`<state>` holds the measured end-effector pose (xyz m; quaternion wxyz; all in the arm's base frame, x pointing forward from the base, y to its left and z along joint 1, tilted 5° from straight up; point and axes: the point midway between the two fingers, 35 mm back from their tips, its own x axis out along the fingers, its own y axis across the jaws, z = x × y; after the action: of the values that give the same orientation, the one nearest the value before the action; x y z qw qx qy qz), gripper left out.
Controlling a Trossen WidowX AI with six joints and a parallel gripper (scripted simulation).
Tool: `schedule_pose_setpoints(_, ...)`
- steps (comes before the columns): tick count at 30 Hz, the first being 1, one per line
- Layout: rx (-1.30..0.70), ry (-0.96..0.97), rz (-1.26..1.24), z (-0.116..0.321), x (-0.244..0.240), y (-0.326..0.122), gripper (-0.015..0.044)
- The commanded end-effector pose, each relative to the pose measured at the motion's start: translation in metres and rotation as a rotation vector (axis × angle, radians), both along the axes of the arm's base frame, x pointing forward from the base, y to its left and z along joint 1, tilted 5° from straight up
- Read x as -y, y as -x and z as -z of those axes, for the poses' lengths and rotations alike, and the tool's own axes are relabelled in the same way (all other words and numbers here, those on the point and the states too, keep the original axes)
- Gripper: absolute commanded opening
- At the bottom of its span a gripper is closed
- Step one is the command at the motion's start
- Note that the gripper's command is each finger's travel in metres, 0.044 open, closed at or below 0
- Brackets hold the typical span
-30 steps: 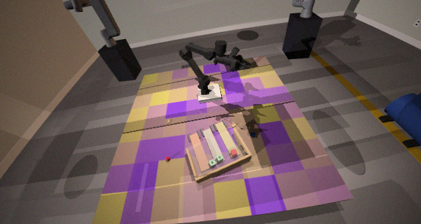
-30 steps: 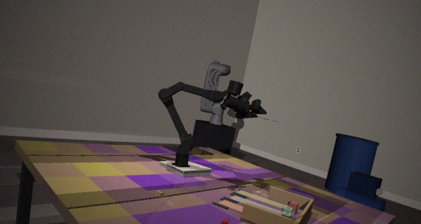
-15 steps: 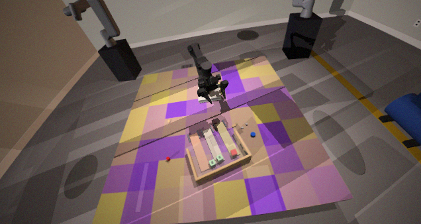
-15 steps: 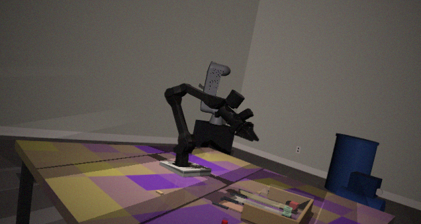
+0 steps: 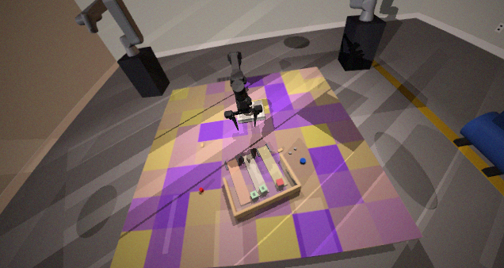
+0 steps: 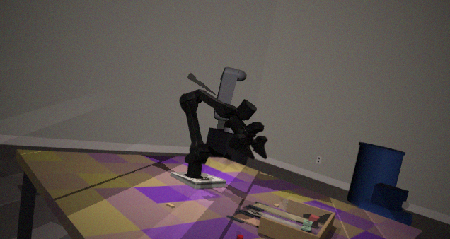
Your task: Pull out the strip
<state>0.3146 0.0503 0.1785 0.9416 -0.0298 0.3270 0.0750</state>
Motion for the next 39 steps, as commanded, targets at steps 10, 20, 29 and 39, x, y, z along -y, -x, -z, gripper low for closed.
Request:
schedule_pose_setpoints(10, -0.412, 0.145, -0.067, 0.039, 0.002, -0.045, 0.0111)
schedule_pose_setpoints(20, -0.851, 0.243, -0.193, 0.101, 0.008, -0.072, 0.0)
schedule_pose_setpoints(29, -0.915, 0.252, -0.215, 0.112, 0.01, -0.074, 0.0)
schedule_pose_setpoints(39, -0.915, 0.252, -0.215, 0.127, 0.011, -0.074, 0.0)
